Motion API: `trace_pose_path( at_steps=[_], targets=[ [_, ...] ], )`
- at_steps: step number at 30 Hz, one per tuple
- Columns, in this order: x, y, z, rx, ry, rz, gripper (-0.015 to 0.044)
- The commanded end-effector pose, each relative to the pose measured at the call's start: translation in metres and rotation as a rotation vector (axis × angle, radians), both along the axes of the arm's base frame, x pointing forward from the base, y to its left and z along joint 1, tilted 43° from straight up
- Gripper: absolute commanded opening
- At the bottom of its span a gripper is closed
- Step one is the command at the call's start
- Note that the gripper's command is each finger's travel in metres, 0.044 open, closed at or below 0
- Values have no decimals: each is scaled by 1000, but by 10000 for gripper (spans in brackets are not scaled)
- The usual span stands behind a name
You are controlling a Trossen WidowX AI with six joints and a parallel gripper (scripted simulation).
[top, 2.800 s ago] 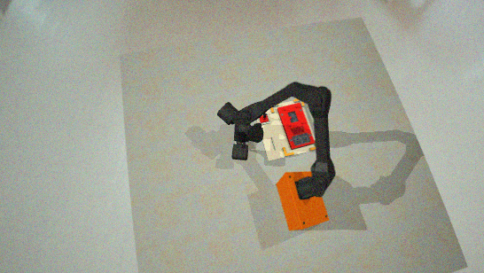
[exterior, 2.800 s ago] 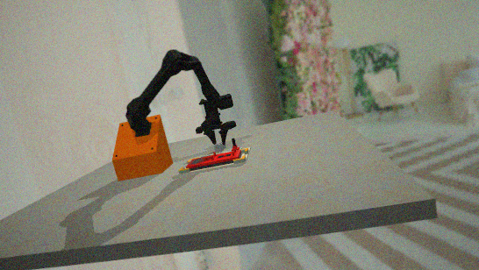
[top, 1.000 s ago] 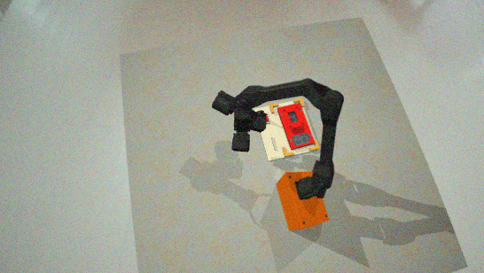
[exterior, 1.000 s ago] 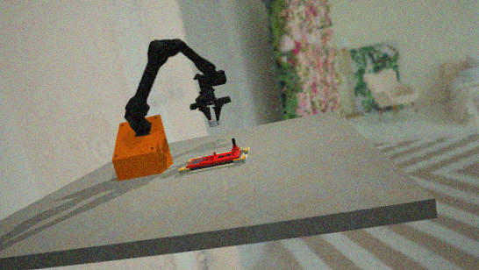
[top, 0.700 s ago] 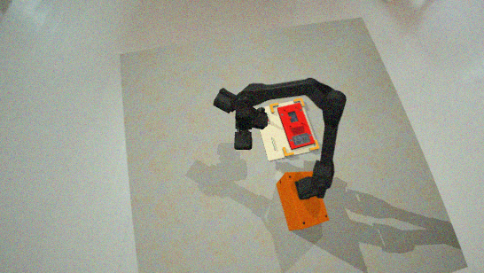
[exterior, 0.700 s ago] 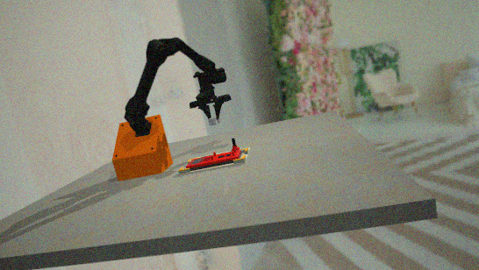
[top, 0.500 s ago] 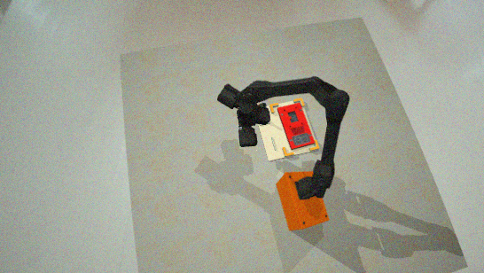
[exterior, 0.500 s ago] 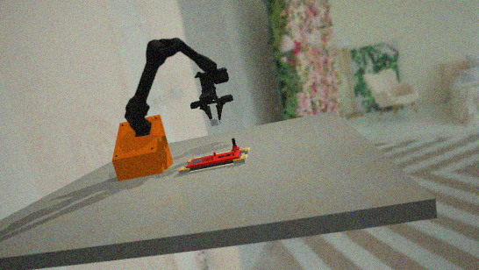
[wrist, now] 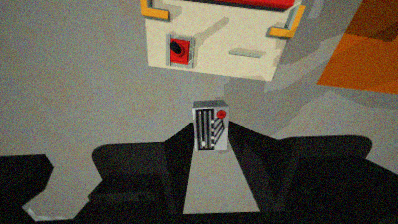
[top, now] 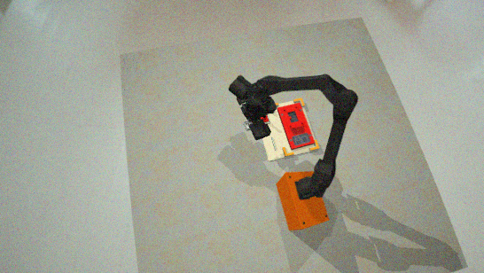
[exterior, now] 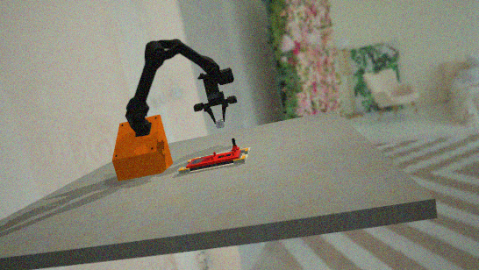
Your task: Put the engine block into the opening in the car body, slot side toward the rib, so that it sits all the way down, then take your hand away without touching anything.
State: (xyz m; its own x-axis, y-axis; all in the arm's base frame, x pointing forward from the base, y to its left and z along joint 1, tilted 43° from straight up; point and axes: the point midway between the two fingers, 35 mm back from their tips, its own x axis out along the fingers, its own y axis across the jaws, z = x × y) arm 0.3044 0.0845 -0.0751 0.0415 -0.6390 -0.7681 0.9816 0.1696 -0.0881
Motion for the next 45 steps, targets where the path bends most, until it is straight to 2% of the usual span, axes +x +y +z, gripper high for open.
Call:
trace_pose_path(
  at_steps=[1,45],
  targets=[
    [8,-9,7,2,43,68,0],
    [44,-123,62,-56,593,740,0]
  ],
)
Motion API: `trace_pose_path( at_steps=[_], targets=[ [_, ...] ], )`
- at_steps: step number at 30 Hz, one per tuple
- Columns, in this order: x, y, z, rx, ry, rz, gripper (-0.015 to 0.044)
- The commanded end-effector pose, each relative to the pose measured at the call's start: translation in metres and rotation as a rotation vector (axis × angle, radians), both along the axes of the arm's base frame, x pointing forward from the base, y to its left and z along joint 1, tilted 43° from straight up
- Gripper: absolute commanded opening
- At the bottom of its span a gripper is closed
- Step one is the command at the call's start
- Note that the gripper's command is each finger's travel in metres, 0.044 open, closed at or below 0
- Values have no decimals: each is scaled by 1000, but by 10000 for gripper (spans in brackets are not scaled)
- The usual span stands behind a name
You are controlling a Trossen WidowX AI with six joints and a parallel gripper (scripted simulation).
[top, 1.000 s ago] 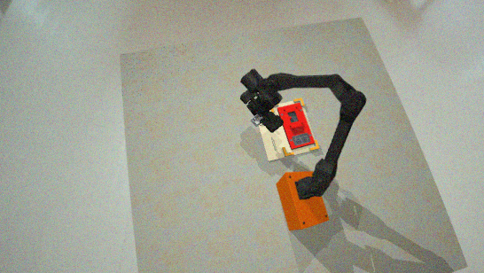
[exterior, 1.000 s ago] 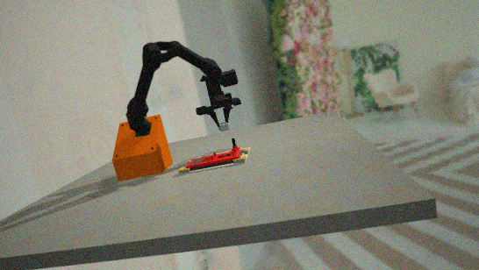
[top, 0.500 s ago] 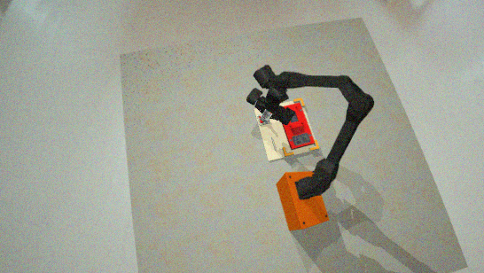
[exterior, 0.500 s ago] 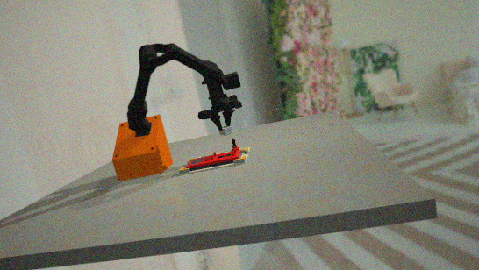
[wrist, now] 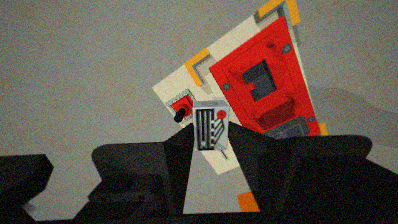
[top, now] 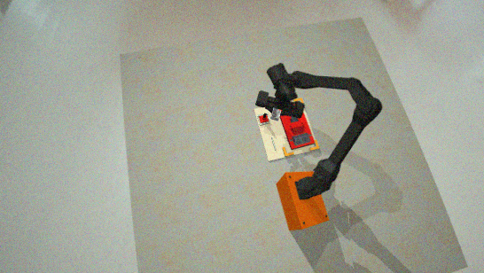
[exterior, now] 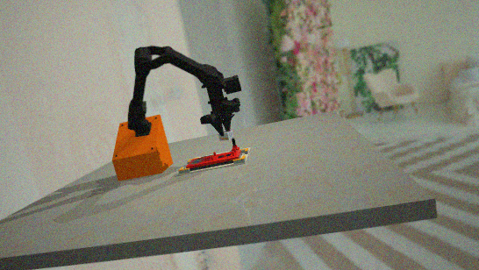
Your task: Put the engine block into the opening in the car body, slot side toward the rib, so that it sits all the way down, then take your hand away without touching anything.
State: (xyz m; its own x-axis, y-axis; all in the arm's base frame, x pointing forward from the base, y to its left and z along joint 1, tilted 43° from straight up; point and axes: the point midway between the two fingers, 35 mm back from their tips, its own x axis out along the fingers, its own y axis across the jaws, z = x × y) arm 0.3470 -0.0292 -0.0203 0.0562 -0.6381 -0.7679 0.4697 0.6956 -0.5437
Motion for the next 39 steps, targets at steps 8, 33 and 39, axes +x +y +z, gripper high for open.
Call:
trace_pose_path(
  at_steps=[8,33,39],
  targets=[
    [2,-32,18,-33,130,164,0],
    [-2,-81,40,-89,385,432,158],
    [-2,-81,40,-89,386,433,158]
  ],
)
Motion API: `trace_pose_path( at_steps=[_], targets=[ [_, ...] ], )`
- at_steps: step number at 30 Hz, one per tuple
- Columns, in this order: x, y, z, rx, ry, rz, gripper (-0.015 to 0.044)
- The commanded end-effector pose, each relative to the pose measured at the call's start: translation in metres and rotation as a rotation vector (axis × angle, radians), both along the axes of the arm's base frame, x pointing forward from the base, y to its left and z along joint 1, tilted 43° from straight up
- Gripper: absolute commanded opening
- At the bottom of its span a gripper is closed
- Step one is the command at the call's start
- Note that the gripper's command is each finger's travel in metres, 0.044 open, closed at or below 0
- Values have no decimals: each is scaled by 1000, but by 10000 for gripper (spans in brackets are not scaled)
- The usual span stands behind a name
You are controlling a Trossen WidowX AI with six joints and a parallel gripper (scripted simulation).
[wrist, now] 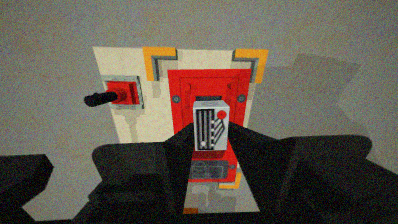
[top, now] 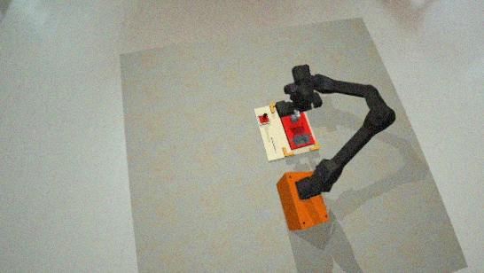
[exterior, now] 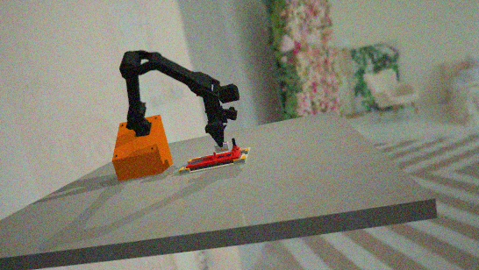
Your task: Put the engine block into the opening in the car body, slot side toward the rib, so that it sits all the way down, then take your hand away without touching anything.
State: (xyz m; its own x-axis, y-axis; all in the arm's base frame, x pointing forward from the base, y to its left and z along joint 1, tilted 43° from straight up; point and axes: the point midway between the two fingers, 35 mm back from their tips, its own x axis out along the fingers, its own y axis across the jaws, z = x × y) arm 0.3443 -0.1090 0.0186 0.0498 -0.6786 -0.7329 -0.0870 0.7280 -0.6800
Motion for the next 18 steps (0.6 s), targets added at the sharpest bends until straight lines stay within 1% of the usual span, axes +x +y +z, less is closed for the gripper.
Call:
trace_pose_path(
  at_steps=[1,12,18],
  targets=[
    [1,-1,2,-5,0,5,158],
    [1,-1,2,-5,-3,1,158],
    [1,-1,2,1,-79,-80,158]
  ],
)
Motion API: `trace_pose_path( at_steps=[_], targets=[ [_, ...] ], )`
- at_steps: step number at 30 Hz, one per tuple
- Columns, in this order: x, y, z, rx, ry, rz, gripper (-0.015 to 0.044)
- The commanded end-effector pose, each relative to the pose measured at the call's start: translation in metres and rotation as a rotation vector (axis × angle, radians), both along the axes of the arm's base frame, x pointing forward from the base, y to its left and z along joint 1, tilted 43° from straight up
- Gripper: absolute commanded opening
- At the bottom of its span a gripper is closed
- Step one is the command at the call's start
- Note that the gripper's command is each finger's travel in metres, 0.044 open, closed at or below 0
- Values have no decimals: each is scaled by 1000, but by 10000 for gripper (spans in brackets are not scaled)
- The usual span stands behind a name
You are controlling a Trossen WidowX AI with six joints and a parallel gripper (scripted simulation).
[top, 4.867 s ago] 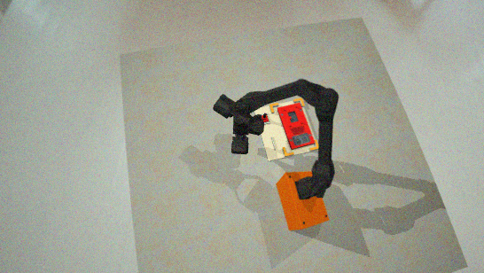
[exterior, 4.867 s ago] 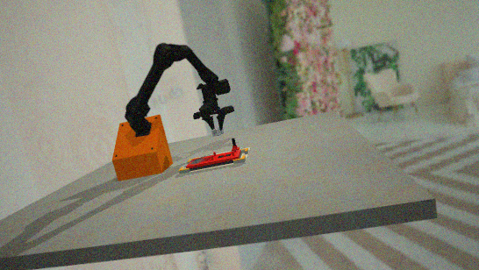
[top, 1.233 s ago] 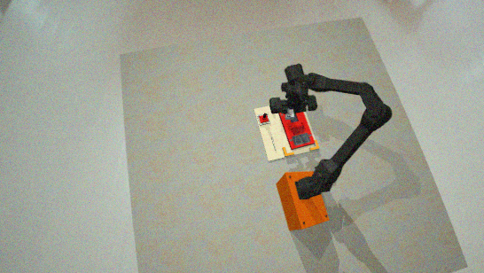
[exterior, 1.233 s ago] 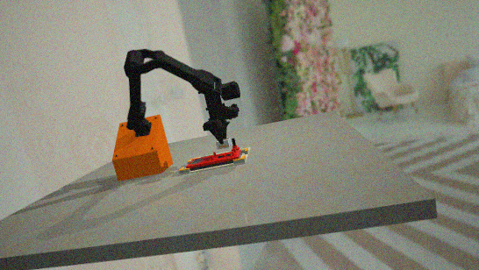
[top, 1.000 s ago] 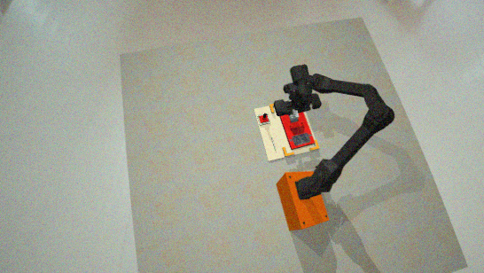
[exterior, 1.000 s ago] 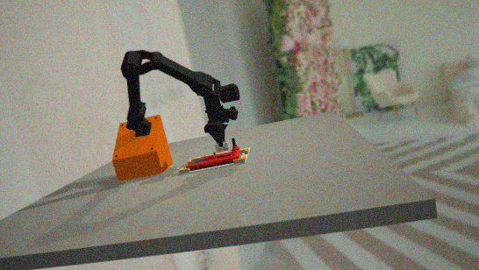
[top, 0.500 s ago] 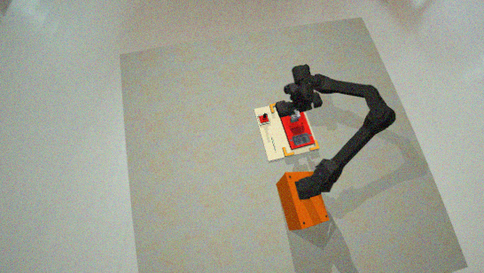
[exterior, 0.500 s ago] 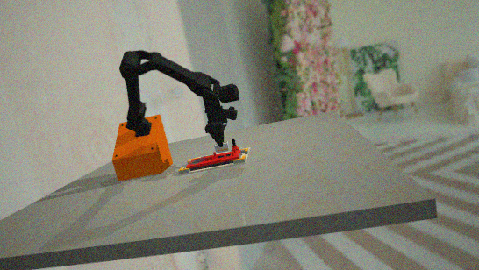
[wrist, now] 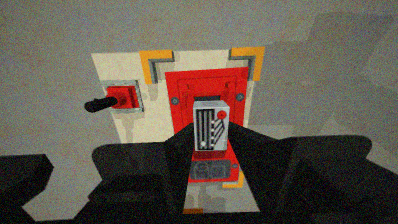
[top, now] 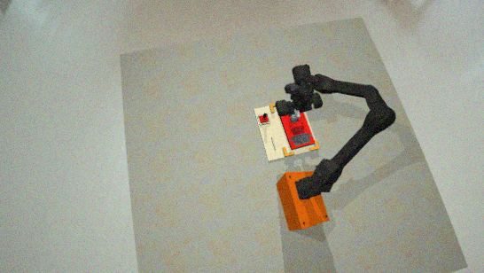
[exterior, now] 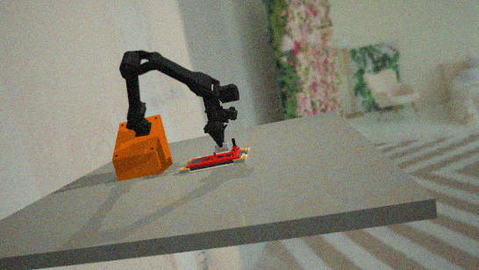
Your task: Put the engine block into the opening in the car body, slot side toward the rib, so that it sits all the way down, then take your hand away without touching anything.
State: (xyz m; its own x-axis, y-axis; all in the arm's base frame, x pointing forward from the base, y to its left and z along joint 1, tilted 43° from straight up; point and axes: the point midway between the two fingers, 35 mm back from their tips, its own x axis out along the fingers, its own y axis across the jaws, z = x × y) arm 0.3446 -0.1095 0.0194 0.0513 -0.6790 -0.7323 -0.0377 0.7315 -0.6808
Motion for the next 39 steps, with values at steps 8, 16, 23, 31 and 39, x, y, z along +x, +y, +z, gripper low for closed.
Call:
trace_pose_path(
  at_steps=[8,16,23,31,39],
  targets=[
    [1,-1,2,-1,-46,-47,158],
    [1,-1,2,-12,100,110,158],
    [1,-1,2,-13,110,121,158],
    [1,-1,2,-1,-49,-50,158],
    [1,-2,1,-1,-48,-49,158]
  ],
)
